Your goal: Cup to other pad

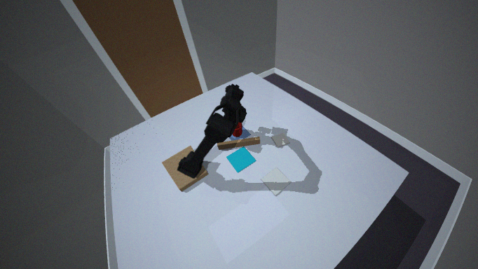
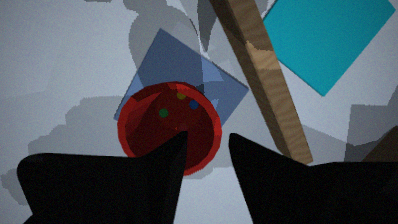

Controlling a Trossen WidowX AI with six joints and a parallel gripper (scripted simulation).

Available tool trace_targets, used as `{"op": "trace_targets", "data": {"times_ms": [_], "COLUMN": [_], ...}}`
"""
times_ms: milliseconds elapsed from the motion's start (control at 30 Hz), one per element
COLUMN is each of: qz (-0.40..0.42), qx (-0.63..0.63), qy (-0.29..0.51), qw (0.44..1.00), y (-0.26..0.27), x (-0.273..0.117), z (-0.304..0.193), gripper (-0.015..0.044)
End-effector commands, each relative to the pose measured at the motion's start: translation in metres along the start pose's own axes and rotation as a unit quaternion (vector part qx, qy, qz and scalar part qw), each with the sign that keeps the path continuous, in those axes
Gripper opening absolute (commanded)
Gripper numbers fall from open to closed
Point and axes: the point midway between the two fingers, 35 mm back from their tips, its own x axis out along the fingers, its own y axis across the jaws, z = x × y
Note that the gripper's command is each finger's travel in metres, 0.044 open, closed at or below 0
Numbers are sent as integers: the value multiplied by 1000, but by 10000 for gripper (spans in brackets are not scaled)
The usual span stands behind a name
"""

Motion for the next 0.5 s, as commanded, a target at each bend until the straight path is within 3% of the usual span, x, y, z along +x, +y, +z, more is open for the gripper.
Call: {"op": "trace_targets", "data": {"times_ms": [0,467], "qz": [-4,-4], "qx": [-4,-4], "qy": [-3,-3], "qw": [1000,1000], "y": [-2,-4], "x": [8,31], "z": [0,1], "gripper": [148,148]}}
